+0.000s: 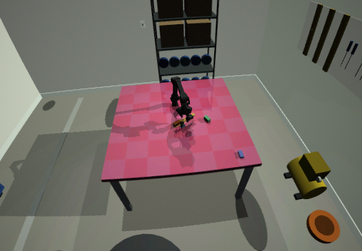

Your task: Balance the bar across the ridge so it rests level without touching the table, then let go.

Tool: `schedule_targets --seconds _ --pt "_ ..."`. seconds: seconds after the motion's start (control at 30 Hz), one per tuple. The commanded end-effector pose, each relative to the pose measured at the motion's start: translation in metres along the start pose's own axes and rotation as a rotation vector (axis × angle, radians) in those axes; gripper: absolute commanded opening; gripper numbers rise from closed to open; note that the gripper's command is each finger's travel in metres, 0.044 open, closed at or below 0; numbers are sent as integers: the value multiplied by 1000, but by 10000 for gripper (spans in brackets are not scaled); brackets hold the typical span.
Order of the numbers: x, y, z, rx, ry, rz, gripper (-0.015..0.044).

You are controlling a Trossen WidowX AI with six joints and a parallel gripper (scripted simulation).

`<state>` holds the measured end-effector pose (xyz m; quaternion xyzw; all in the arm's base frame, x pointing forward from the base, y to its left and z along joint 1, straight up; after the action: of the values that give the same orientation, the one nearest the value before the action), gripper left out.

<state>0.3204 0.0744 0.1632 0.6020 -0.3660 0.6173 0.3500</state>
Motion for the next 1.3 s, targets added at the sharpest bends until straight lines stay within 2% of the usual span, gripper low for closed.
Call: schedule_targets --seconds 0.0,0.1,0.37,1.27 --pt "0 0 0 0 0 0 440" --pt "16 -3 1 0 0 0 440" --pt "98 -1 0 0 0 0 440" --pt "100 0 0 0 0 0 440"
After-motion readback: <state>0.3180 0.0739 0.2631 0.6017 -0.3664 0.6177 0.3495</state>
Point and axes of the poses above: the point midway between the two fingers, 35 mm back from their tips, its own x axis back along the fingers, its own y axis across the jaws, z = x × y, the point moved 6 cm from there along x, back along the fingers, and after that the axes turned 5 degrees about -x, right-handed, at the moved point
